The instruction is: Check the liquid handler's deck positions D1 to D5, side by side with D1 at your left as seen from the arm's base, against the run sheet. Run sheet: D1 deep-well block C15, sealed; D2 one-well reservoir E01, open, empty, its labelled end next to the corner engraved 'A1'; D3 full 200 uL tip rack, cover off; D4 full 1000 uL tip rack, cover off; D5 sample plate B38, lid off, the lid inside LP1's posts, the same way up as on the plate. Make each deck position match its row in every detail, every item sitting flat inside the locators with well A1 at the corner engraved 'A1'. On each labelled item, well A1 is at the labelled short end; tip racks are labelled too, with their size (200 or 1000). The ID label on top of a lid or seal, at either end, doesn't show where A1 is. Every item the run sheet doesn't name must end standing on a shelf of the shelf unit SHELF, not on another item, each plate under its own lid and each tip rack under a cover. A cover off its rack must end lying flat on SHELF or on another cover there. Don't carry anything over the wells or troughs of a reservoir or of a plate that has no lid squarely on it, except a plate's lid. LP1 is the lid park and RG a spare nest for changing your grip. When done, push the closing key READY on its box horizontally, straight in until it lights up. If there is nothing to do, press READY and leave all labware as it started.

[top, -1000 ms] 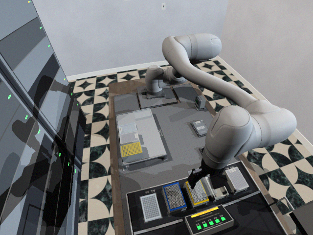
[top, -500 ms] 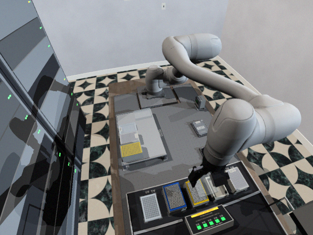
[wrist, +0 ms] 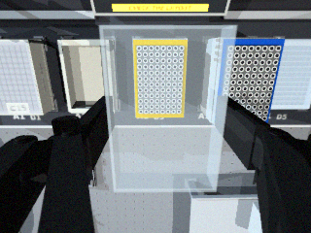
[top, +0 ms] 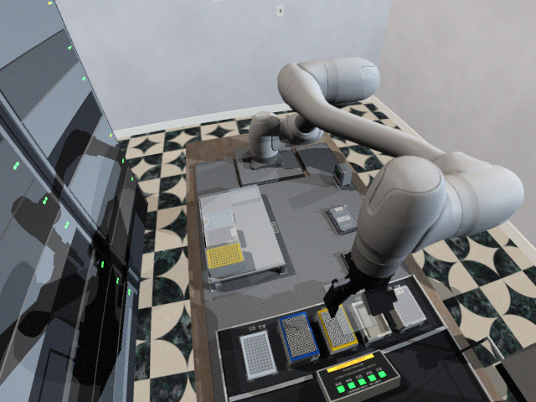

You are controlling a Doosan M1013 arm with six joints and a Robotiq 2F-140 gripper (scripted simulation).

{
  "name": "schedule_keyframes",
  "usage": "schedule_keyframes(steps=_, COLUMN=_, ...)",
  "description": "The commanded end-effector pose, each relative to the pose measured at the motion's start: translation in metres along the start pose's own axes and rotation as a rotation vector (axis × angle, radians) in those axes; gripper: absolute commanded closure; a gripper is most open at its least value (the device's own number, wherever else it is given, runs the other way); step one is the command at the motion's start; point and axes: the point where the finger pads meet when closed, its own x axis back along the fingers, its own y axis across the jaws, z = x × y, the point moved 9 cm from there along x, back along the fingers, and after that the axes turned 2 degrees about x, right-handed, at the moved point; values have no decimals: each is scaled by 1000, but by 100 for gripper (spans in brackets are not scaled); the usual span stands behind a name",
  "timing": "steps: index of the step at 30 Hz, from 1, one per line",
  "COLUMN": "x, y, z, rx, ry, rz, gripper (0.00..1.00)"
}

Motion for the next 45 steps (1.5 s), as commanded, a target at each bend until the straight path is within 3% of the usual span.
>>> schedule_keyframes(steps=1, x=6, y=0, z=0, rx=0, ry=1, rz=0, gripper=90)
schedule_keyframes(steps=16, x=7, y=-1, z=-10, rx=0, ry=1, rz=0, gripper=90)
schedule_keyframes(steps=45, x=7, y=-8, z=-145, rx=0, ry=1, rz=0, gripper=90)
